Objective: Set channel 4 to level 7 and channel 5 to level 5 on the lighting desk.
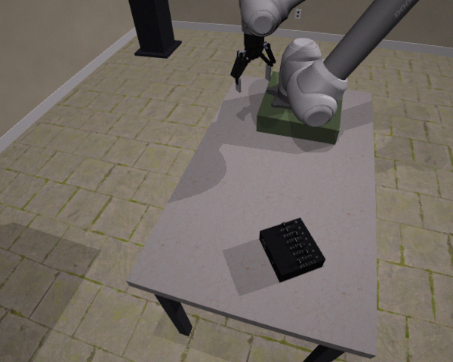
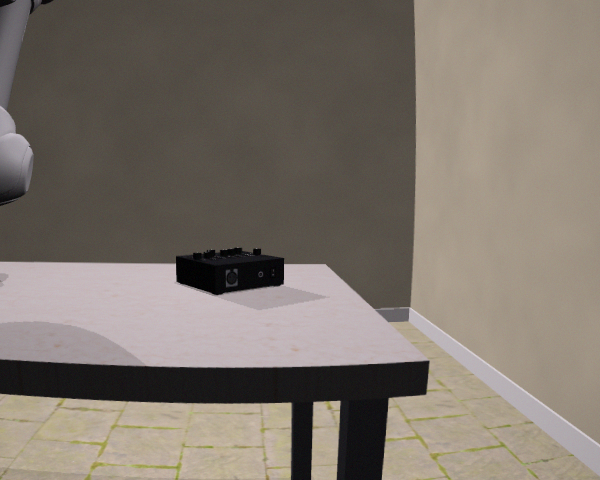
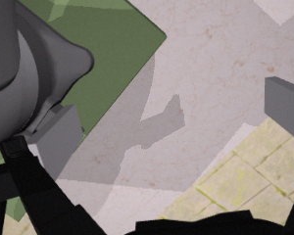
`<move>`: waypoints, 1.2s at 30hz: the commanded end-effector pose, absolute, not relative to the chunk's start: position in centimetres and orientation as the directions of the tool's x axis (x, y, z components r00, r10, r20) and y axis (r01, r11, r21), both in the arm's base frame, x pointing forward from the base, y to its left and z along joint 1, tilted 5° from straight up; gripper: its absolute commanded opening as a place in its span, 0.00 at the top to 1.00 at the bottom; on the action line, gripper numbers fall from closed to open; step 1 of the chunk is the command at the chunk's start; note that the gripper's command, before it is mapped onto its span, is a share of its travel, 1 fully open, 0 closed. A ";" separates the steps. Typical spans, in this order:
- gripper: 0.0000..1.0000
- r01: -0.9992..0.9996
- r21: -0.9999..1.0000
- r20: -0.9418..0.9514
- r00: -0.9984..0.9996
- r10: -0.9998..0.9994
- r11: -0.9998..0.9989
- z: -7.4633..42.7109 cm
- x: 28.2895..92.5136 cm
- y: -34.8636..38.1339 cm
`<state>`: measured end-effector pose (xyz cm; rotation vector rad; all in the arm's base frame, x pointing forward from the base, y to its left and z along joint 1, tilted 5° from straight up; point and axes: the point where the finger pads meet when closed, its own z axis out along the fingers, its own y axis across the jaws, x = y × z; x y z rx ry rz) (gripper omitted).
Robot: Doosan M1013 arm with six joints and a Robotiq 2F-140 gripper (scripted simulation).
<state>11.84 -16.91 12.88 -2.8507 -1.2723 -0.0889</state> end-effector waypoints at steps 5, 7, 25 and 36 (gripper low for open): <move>0.00 0.744 0.006 0.060 0.666 0.743 -0.668 12.9 11.8 -16.9; 0.00 0.744 0.006 0.060 0.666 0.743 -0.668 12.9 11.8 -16.9; 0.00 0.718 0.004 0.057 0.694 0.717 -0.696 13.9 13.6 -18.2; 0.00 0.583 -0.001 0.049 0.811 0.583 -0.812 17.5 24.7 -22.2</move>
